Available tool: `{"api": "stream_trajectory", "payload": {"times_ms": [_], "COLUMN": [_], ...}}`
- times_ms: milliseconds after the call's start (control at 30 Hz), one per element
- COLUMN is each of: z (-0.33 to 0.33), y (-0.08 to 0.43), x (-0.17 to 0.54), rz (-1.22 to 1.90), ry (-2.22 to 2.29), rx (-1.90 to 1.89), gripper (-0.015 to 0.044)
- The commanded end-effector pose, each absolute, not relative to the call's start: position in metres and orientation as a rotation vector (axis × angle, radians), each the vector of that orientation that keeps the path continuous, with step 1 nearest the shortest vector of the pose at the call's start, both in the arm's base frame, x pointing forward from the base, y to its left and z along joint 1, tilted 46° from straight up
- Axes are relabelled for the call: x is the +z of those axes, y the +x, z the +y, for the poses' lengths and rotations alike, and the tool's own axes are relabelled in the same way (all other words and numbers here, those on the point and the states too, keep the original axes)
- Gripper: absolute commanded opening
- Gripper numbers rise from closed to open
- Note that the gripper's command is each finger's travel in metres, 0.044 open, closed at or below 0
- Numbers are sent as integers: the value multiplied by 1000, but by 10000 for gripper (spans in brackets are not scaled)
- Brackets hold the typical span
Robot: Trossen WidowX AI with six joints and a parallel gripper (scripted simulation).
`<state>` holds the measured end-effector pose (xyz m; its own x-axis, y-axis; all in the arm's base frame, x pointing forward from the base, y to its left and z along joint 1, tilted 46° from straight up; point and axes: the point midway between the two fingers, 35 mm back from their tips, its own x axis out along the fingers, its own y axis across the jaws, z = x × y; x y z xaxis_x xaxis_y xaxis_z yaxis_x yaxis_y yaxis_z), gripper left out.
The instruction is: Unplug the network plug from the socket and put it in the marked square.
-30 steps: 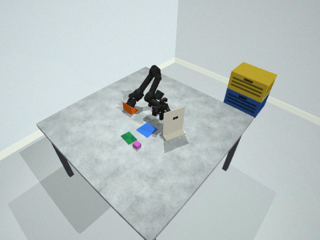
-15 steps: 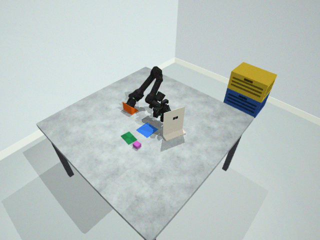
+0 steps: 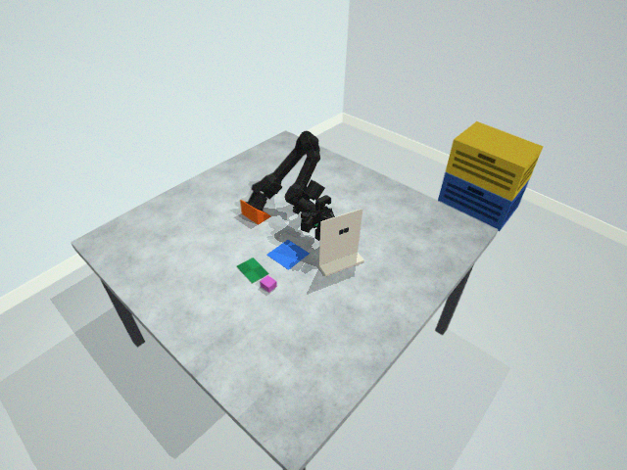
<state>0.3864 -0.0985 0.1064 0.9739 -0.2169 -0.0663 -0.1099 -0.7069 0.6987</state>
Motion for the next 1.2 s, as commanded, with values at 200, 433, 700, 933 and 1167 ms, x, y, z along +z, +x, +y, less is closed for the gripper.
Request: {"api": "stream_trajectory", "payload": {"times_ms": [200, 433, 700, 933, 1167], "z": [-98, -98, -97, -96, -94], "y": [387, 387, 384, 380, 377], "x": [107, 107, 108, 109, 110], "rz": [-225, -225, -225, -225, -225], "ry": [2357, 2357, 2357, 2357, 2357], "rx": [-179, -179, -179, -179, -180], "gripper": [43, 0, 0, 0, 0]}}
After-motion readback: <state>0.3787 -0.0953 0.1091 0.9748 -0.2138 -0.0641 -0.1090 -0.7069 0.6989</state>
